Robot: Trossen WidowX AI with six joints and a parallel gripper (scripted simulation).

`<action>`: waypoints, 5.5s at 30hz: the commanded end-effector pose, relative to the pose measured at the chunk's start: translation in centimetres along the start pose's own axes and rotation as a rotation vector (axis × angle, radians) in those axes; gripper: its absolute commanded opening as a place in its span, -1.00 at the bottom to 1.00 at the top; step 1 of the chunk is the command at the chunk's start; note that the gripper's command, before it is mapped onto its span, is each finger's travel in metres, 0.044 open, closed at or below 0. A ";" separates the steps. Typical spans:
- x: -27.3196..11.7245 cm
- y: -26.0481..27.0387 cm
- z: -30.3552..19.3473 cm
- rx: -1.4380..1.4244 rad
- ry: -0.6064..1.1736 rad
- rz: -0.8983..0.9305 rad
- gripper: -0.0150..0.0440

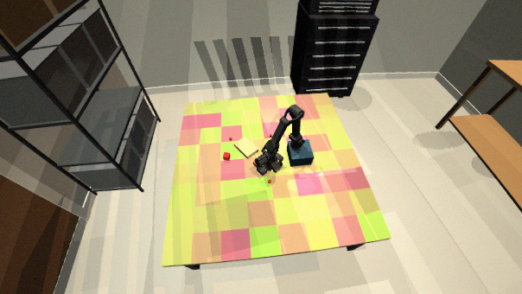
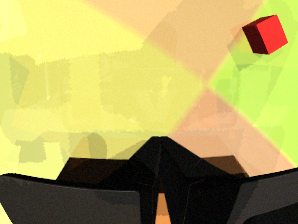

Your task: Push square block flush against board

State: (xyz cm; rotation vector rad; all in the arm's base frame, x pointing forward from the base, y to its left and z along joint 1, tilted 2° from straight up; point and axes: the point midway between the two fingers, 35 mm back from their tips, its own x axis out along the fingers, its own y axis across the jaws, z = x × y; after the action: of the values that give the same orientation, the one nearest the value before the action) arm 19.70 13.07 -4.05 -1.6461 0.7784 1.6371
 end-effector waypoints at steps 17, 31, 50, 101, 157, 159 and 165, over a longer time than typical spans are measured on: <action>0.2 0.1 -3.0 0.000 0.008 0.008 -0.49; 0.1 0.2 -5.0 0.000 0.010 0.008 -0.49; 0.2 -0.1 -2.3 0.000 0.007 0.008 -0.49; -5.4 -0.2 -1.0 0.777 0.009 0.004 -0.49; -2.6 -0.4 -2.5 2.409 0.012 -0.006 -0.49; -2.3 -0.4 -2.6 2.477 0.012 -0.007 -0.49; -1.5 -0.3 -2.7 2.682 0.012 -0.008 -0.49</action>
State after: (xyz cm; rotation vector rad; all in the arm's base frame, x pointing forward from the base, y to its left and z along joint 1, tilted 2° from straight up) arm 21.71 11.17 -1.80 0.3260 1.5183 -0.2445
